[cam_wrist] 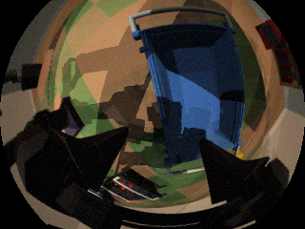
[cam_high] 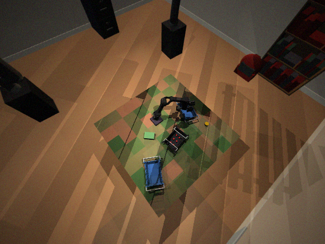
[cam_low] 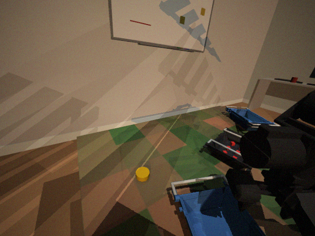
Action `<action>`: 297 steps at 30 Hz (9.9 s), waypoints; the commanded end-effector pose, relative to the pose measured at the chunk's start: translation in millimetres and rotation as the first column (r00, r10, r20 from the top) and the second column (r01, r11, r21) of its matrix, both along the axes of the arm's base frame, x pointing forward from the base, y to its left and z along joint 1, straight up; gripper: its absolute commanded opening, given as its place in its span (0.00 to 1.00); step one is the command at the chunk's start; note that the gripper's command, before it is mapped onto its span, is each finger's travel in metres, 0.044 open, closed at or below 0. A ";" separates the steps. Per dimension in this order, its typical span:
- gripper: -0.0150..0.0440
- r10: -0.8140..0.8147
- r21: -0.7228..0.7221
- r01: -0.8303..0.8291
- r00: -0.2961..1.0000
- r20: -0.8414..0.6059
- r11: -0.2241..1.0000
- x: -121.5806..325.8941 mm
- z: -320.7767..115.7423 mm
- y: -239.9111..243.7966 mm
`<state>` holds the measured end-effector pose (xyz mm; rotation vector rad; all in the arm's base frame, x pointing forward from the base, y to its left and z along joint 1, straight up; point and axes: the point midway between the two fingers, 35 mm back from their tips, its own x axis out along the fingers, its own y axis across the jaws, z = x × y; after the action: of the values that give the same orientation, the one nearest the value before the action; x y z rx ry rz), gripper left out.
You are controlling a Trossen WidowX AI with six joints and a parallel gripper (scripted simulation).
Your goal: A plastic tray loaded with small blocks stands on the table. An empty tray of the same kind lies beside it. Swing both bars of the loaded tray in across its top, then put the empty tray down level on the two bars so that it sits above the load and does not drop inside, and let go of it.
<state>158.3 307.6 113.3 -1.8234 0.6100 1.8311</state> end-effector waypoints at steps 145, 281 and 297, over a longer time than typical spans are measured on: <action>0.25 0.361 -0.004 -0.361 0.932 0.015 0.932 -31.6 88.7 -3.5; 0.25 -0.624 -0.006 0.624 0.781 0.016 0.781 170.1 89.2 -294.3; 0.25 -0.624 -0.006 0.624 0.781 0.016 0.781 170.1 89.2 -294.3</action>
<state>327.5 13.4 195.4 -1.3704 1.0939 1.3733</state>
